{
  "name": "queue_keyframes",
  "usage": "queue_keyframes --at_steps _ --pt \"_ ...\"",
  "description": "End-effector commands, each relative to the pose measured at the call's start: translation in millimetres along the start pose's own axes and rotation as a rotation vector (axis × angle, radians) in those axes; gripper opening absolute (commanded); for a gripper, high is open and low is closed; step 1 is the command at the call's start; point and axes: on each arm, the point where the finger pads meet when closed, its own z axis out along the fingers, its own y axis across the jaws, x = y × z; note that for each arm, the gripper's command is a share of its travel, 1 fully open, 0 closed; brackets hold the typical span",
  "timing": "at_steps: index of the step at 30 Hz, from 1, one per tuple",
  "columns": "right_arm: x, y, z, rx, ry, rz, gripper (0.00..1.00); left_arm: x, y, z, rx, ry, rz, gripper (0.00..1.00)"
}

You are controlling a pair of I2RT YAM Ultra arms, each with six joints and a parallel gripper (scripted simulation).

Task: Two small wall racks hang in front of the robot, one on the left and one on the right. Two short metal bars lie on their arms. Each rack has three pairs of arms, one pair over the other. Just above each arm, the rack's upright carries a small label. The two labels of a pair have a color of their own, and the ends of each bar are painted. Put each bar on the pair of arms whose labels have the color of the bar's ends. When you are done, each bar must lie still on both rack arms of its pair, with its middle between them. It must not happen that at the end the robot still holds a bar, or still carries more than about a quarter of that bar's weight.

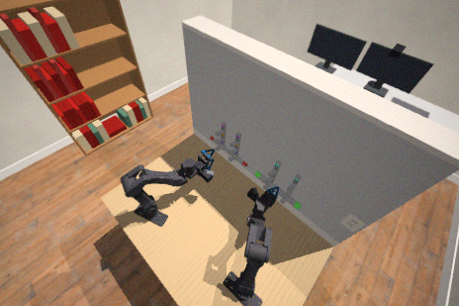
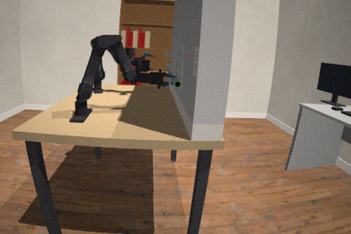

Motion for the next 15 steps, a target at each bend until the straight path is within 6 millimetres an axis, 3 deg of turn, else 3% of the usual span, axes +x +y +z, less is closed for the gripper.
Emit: queue_keyframes --at_steps 1,15 --pt "1.8 -19.4 0.0 0.025 0.005 0.017 0.00 -1.7 14.6 0.9 -0.043 0.002 -0.014 1.00" --pt "2.0 -33.5 -0.3 0.025 0.005 0.017 0.00 -1.7 14.6 0.9 -0.043 0.002 -0.014 1.00"
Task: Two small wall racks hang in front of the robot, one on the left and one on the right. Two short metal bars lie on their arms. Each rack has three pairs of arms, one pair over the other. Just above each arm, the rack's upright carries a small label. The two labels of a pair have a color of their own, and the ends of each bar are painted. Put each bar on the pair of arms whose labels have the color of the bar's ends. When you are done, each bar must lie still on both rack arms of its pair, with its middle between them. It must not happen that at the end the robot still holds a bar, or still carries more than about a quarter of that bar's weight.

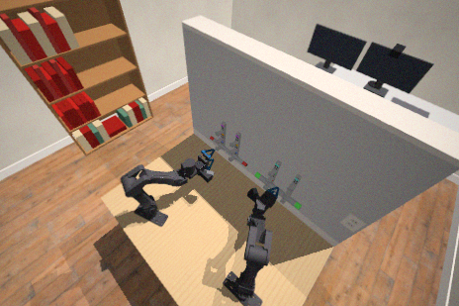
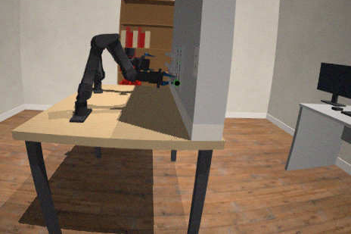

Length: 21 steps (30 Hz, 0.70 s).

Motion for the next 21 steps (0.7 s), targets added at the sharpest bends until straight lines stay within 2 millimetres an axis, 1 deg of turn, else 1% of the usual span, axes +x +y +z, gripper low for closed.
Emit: queue_keyframes --at_steps 1,16,21 --pt "1.0 -32.0 1.5 0.059 0.005 0.036 0.00 -1.7 14.6 0.9 -0.043 0.002 -0.014 1.00" --pt "1.6 -50.2 0.5 0.059 0.005 0.036 0.00 -1.7 14.6 0.9 -0.043 0.002 -0.014 1.00" --pt "1.5 -52.1 -0.2 0.059 0.005 0.036 0.00 -1.7 14.6 0.9 -0.043 0.002 -0.014 1.00"
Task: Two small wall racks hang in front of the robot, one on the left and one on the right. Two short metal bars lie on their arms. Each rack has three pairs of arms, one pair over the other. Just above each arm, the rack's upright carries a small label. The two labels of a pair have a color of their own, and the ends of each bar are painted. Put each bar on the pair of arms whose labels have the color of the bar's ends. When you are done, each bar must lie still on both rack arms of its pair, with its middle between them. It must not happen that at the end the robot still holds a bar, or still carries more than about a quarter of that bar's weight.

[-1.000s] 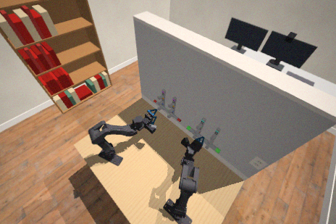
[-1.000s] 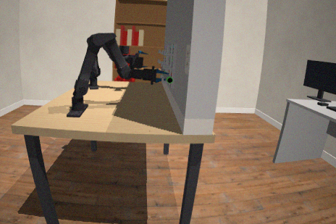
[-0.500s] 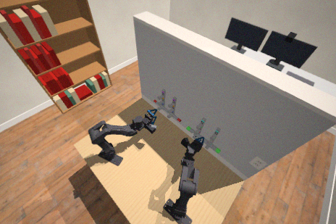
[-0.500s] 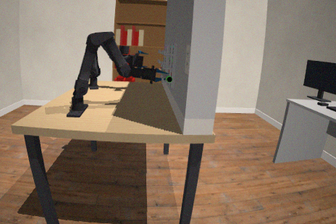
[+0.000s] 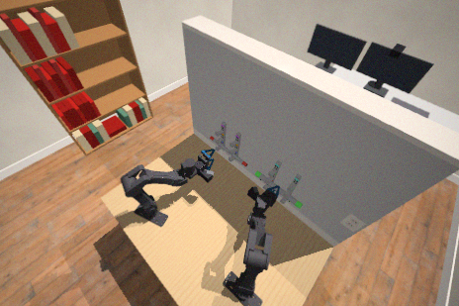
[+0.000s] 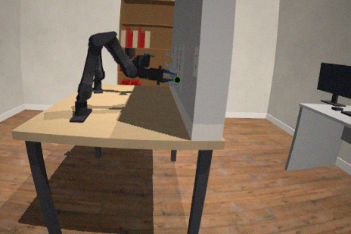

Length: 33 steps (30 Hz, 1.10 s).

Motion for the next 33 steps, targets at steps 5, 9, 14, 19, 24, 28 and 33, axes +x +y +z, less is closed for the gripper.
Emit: queue_keyframes --at_steps 5,9,14,19,24,28,33 --pt "0.9 -40.3 -0.4 0.073 0.005 0.045 0.00 -1.7 14.6 0.9 -0.043 0.002 -0.014 1.00" --pt "0.8 -42.8 -1.3 0.073 0.005 0.045 0.00 -1.7 14.6 0.9 -0.043 0.002 -0.014 1.00" --pt "0.7 -44.8 -2.0 0.073 0.005 0.045 0.00 -1.7 14.6 0.9 -0.043 0.002 -0.014 1.00" --pt "0.2 -45.6 -2.5 0.073 0.005 0.045 0.00 -1.7 14.6 0.9 -0.043 0.002 -0.014 1.00" --pt "-0.3 -46.5 -3.1 0.073 0.005 0.045 0.00 -1.7 14.6 0.9 -0.043 0.002 -0.014 1.00" --pt "-0.6 -47.2 -3.5 0.073 0.005 0.045 0.00 -1.7 14.6 0.9 -0.043 0.002 -0.014 1.00" --pt "-1.1 -47.6 -3.8 0.073 0.005 0.045 0.00 -1.7 14.6 0.9 -0.043 0.002 -0.014 1.00"
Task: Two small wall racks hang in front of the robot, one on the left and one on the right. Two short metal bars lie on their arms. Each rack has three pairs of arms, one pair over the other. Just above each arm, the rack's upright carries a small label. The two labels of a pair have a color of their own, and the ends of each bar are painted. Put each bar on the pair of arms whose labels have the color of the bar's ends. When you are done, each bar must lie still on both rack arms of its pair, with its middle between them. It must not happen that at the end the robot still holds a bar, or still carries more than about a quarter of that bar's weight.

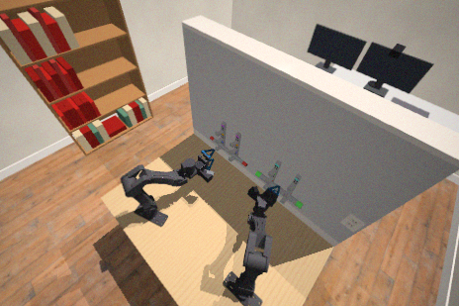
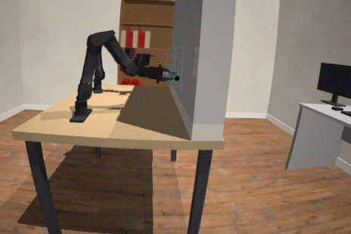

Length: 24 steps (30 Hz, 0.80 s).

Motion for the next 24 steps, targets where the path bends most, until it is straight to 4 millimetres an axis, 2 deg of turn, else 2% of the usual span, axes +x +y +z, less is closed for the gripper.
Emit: queue_keyframes --at_steps 1,24 --pt "-3.2 -41.7 -2.2 0.088 -0.001 0.053 0.00 -1.7 14.6 0.9 -0.043 0.002 -0.014 1.00" --pt "-5.4 -44.3 -2.7 0.088 -0.001 0.053 0.00 -1.7 14.6 0.9 -0.043 0.002 -0.014 1.00"
